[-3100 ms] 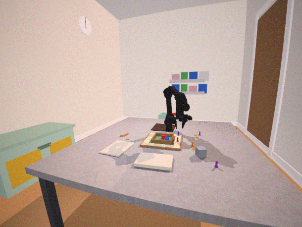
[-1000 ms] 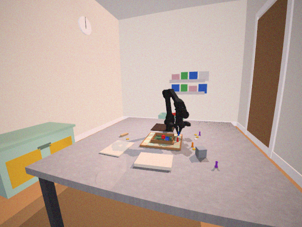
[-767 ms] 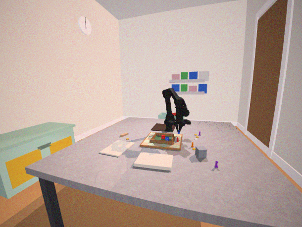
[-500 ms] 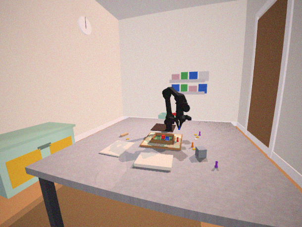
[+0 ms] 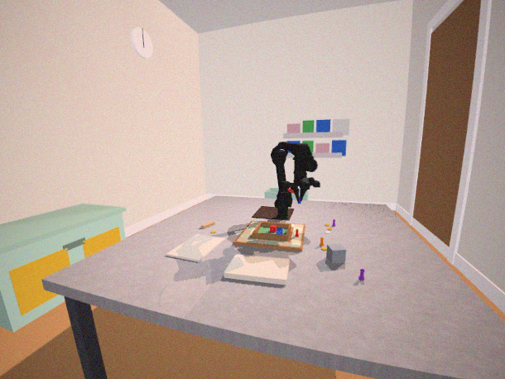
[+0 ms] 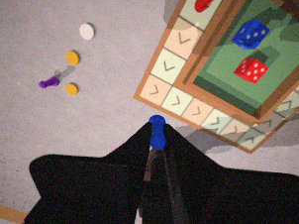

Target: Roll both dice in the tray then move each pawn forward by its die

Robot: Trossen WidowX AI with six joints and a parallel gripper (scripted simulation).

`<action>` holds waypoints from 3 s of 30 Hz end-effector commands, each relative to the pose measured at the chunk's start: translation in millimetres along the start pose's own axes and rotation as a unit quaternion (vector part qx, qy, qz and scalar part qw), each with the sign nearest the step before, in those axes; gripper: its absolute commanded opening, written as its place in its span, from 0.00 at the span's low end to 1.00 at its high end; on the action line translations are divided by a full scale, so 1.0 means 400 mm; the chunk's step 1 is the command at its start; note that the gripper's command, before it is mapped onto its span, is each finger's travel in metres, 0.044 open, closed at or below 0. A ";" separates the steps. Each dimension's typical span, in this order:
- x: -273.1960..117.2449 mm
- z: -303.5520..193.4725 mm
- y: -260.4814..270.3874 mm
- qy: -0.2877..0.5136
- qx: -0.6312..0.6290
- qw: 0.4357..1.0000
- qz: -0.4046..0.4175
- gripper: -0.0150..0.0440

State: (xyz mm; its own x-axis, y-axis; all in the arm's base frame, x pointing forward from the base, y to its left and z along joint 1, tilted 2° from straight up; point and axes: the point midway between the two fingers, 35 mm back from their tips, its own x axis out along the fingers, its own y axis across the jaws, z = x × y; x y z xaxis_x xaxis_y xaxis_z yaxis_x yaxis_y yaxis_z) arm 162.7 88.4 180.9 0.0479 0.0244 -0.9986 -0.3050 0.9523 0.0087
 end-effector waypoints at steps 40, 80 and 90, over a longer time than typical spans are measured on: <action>0.127 -0.088 -0.262 0.000 0.003 1.000 -0.007 0.25; 0.297 -0.136 -0.317 0.000 0.002 1.000 -0.007 0.25; 0.285 -0.134 -0.319 -0.001 0.003 1.000 -0.010 0.65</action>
State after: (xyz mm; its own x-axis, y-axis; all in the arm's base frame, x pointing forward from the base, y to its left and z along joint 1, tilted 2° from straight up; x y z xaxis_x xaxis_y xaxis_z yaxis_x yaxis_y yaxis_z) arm 155.6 -46.5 62.2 0.0533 0.0076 -0.9986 -0.2985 0.9544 -0.0087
